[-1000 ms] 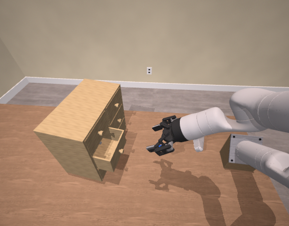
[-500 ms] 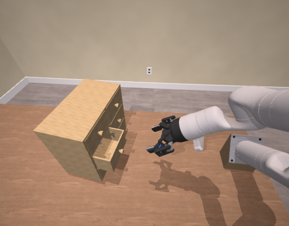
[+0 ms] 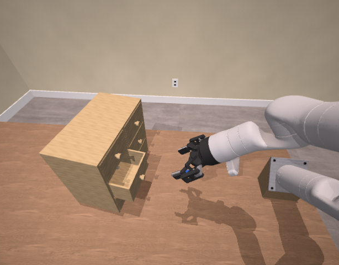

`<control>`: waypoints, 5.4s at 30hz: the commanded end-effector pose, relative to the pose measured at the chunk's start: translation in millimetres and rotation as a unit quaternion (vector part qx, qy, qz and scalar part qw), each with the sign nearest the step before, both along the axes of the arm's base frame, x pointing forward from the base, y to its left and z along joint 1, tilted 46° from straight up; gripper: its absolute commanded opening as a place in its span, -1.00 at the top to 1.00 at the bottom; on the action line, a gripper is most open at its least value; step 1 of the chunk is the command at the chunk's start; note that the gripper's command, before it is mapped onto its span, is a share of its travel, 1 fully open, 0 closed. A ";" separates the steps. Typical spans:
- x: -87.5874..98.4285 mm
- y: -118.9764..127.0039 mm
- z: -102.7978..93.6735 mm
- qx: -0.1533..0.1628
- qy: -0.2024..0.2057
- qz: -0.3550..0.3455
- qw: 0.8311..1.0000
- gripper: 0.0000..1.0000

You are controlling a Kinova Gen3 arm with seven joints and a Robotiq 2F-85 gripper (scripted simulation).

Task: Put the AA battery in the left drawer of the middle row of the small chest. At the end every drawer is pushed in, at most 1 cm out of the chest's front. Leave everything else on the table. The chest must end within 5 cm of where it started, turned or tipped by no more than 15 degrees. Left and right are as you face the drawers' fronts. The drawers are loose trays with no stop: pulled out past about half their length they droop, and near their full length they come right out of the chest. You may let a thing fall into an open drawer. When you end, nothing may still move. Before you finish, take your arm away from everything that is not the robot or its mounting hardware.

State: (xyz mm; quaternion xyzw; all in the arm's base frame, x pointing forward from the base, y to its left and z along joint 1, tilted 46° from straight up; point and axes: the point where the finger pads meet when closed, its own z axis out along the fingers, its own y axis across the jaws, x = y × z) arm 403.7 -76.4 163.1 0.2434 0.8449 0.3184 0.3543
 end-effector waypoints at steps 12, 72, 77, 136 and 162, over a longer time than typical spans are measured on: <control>-0.8 -5.5 1.7 0.005 0.021 0.016 1.000 -1.00; -1.9 -21.9 14.1 0.046 0.173 0.170 0.969 -1.00; -2.0 -23.6 15.7 0.050 0.190 0.188 0.962 -1.00; -2.4 -32.4 25.0 0.071 0.270 0.272 0.921 -1.00; -2.4 -32.4 25.0 0.071 0.270 0.272 0.921 -1.00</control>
